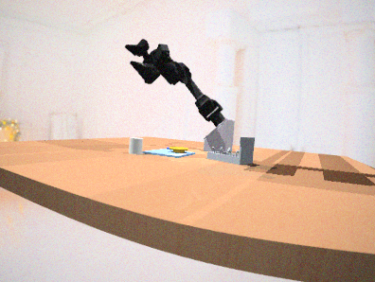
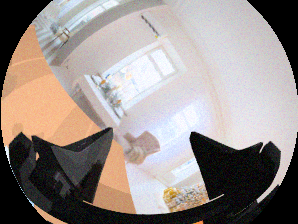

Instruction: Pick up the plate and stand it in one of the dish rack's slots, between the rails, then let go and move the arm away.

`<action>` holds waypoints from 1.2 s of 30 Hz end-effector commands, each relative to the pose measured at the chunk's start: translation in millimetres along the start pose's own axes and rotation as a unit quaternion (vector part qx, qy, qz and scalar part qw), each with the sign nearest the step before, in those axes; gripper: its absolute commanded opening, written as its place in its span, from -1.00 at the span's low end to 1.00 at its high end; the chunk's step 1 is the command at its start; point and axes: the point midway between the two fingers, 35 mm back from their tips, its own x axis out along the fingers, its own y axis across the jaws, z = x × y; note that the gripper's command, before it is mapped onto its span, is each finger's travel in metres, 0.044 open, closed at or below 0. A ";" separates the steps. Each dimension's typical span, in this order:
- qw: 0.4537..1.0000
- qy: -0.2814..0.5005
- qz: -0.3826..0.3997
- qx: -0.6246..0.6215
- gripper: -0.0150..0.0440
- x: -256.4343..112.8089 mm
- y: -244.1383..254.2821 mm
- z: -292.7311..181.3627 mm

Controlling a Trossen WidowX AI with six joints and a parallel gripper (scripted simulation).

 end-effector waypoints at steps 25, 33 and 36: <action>0.923 0.115 0.299 0.211 0.86 -12.3 141.9 9.0; 0.868 0.198 0.377 0.254 0.86 -35.9 182.5 5.8; 0.845 0.234 0.401 0.265 0.86 -46.8 195.6 3.5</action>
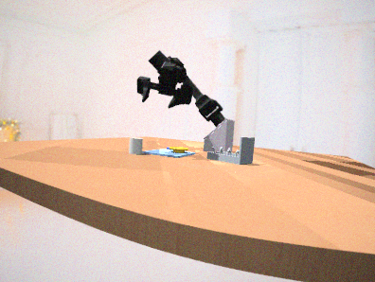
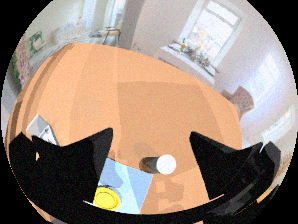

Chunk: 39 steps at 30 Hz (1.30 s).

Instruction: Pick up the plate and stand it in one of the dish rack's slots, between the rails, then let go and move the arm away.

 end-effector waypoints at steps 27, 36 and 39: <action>0.895 0.416 0.024 0.161 0.86 -28.8 75.0 -115.8; 0.891 0.423 0.020 0.162 0.86 -28.7 75.1 -119.2; 0.891 0.423 0.020 0.162 0.86 -25.2 76.0 -122.6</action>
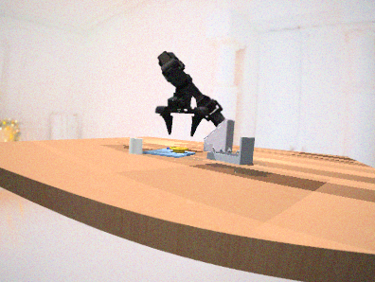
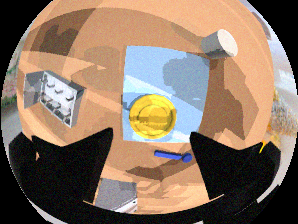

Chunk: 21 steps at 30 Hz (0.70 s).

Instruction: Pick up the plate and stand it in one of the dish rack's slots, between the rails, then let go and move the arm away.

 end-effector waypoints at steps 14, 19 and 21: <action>1.000 0.002 -0.003 0.000 0.86 27.7 -0.9 0.4; 1.000 0.002 -0.003 0.000 0.86 35.9 -1.5 0.3; 1.000 0.002 -0.003 0.000 0.86 39.1 -1.8 0.1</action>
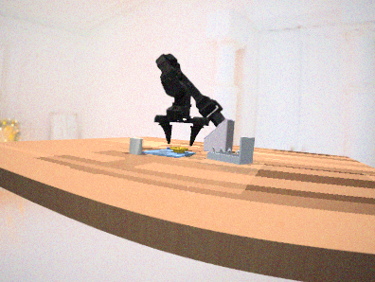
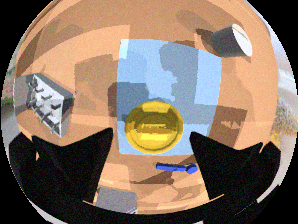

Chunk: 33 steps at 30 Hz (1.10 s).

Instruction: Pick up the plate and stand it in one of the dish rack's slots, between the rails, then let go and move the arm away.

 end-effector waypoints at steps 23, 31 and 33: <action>1.000 0.002 -0.004 -0.002 0.71 23.0 -2.7 -2.6; 1.000 0.002 -0.004 -0.002 0.53 23.0 -2.7 -2.6; 1.000 0.002 -0.004 -0.002 0.42 23.0 -2.7 -2.6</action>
